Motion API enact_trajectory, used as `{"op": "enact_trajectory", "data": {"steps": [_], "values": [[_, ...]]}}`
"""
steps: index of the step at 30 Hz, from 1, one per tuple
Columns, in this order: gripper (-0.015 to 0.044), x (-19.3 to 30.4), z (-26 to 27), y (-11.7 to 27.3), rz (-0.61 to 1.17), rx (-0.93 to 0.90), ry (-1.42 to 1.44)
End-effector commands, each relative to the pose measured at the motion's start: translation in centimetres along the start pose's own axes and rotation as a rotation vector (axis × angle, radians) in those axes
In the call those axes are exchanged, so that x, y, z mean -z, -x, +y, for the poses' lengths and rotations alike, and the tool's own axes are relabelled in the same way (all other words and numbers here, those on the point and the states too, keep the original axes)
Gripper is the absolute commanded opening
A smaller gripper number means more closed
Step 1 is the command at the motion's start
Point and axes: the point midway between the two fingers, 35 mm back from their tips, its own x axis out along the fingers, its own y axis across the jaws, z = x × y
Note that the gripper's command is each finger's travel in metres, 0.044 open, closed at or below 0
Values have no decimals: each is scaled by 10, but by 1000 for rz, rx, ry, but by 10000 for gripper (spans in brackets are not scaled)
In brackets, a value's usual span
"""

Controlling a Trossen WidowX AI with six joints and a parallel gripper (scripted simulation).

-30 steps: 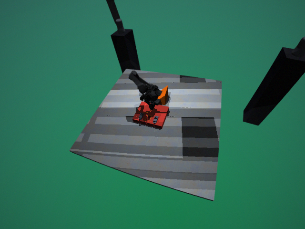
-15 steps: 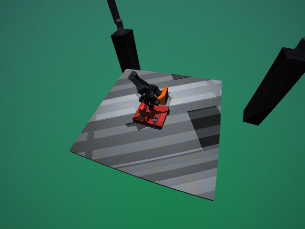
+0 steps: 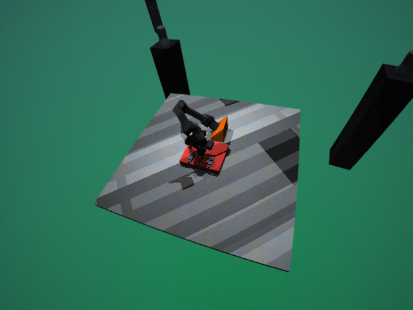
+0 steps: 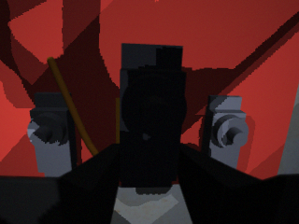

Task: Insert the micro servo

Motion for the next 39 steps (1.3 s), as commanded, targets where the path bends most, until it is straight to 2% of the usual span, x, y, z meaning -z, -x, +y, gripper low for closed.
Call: {"op": "enact_trajectory", "data": {"steps": [1, 8, 25, 39], "values": [[0, 15, 0, 0, 3, -5, 7], [0, 37, 1, 0, 4, -6, 6], [0, 39, 2, -20, 4, -6, 6], [0, 40, 2, -20, 4, -6, 6]]}}
